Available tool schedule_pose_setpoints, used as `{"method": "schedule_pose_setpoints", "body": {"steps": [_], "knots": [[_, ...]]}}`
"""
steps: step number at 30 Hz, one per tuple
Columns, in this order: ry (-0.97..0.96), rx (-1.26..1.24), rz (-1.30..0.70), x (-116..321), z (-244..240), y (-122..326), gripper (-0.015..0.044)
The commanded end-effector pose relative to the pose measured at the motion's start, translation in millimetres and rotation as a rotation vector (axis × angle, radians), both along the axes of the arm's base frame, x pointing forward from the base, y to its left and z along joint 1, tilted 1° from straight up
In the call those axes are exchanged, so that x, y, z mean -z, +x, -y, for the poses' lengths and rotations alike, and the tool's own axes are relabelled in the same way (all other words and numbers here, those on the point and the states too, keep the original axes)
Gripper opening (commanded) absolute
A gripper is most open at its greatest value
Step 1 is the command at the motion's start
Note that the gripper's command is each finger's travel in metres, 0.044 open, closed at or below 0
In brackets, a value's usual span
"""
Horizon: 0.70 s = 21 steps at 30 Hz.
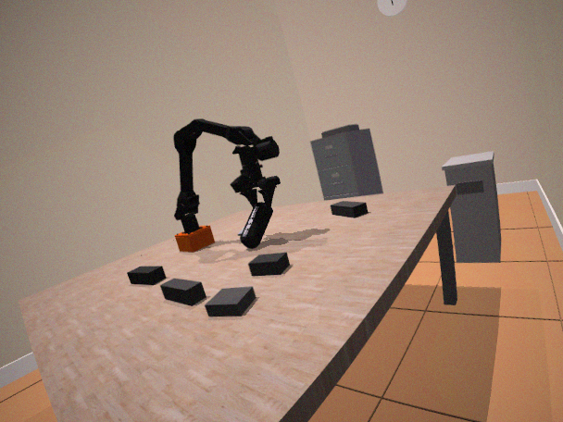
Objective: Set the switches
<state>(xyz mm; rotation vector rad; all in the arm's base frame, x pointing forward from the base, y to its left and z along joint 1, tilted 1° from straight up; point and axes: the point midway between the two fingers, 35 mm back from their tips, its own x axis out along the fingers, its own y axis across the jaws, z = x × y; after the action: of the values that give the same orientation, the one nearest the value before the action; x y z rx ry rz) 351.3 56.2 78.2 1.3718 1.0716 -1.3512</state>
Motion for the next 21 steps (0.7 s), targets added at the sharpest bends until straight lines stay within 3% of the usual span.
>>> {"method": "schedule_pose_setpoints", "body": {"steps": [1,21], "knots": [[-0.008,0.003,0.003,-3.5,7.0,-0.3,0.0335],[-0.009,0.003,0.002,-11.2,21.1,-3.7,0.0335]]}}
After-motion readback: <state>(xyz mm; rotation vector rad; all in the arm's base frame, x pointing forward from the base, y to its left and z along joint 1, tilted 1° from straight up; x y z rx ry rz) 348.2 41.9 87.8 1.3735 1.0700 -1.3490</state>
